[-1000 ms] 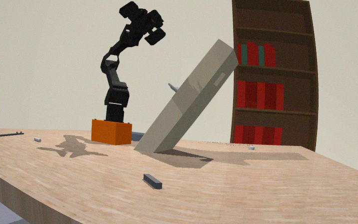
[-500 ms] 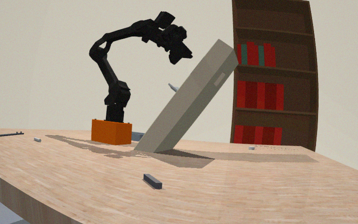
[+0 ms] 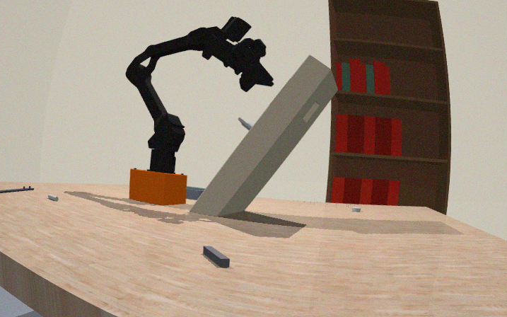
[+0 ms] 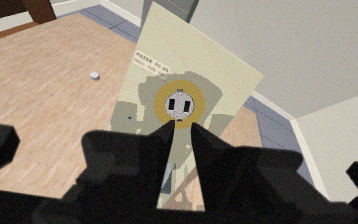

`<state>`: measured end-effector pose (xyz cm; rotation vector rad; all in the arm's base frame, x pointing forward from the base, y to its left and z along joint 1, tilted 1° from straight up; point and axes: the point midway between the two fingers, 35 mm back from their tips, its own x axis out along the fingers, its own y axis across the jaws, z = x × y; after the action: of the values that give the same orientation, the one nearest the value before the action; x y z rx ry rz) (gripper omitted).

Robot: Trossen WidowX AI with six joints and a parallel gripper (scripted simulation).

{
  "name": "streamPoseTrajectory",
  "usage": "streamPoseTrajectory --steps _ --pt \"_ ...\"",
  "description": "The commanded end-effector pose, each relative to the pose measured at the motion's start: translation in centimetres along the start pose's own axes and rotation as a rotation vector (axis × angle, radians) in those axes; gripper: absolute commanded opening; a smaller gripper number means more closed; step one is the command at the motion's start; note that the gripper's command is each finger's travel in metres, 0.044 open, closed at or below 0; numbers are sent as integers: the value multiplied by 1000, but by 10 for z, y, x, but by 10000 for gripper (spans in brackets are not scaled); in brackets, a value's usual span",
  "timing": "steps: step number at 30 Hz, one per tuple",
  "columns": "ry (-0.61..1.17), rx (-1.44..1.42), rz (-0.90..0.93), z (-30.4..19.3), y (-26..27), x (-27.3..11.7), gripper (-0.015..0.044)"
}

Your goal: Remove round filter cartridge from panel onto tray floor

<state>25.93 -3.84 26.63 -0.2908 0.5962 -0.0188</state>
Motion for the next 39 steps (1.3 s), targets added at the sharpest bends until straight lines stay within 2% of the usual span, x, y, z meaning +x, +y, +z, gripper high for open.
streamPoseTrajectory --steps 1,31,39 --pt "-2 6 7 1 1 4 90" --pt "-6 6 6 1 1 52 90" --pt "-6 6 6 0 1 55 90"
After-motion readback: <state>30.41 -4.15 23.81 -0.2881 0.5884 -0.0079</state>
